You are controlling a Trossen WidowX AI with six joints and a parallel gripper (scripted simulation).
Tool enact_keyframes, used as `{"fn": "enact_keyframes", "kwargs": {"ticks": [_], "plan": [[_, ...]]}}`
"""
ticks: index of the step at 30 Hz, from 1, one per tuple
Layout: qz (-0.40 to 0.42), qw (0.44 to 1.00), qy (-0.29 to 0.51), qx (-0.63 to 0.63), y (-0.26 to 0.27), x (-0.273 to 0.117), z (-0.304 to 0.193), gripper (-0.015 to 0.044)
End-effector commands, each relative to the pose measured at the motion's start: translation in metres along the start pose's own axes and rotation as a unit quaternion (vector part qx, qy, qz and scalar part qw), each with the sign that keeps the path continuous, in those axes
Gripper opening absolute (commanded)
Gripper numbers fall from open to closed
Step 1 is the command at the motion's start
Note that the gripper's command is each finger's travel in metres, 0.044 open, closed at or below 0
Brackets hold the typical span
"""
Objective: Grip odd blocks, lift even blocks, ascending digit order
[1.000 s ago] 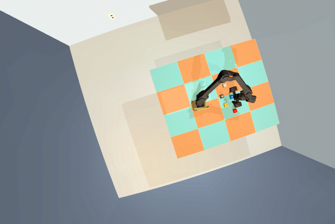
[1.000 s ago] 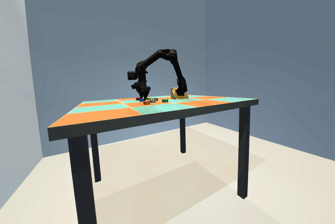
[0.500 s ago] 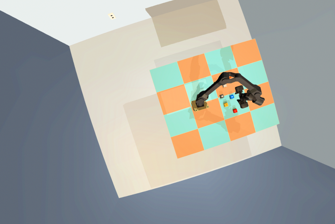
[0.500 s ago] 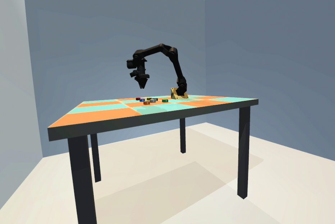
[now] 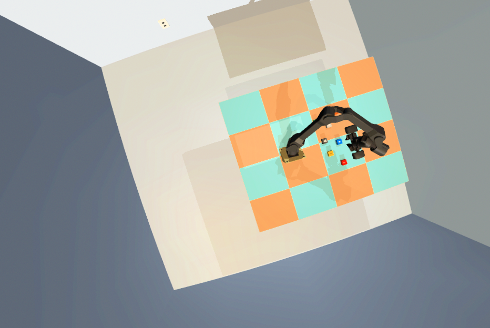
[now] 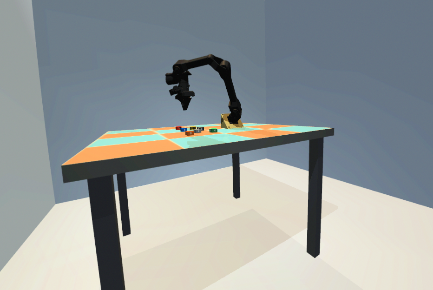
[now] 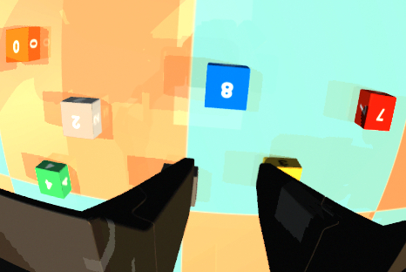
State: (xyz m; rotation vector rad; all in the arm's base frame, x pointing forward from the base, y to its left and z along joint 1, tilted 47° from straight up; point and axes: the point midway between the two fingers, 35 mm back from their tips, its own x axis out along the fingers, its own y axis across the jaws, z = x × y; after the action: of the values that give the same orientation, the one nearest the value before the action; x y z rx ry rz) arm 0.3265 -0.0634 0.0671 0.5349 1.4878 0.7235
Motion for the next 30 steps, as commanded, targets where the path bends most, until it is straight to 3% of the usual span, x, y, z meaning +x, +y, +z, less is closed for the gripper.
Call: {"fn": "enact_keyframes", "kwargs": {"ticks": [1, 6, 11, 13, 18, 22, 30], "plan": [[-0.002, 1.000, -0.001, 0.001, 0.011, -0.005, -0.030, 0.0120], [-0.001, 1.000, 0.001, 0.002, 0.028, -0.001, -0.076, 0.0120], [-0.001, 1.000, 0.001, 0.003, 0.029, -0.001, -0.078, 0.0120], [-0.002, 1.000, 0.000, 0.003, 0.029, 0.008, -0.077, 0.0172], [-0.001, 1.000, 0.000, 0.002, 0.029, 0.071, -0.076, 0.0304], [0.000, 1.000, 0.000, 0.002, 0.030, 0.080, -0.078, 0.0400], [0.000, 1.000, 0.000, 0.002, 0.029, 0.089, -0.077, 0.0400]]}}
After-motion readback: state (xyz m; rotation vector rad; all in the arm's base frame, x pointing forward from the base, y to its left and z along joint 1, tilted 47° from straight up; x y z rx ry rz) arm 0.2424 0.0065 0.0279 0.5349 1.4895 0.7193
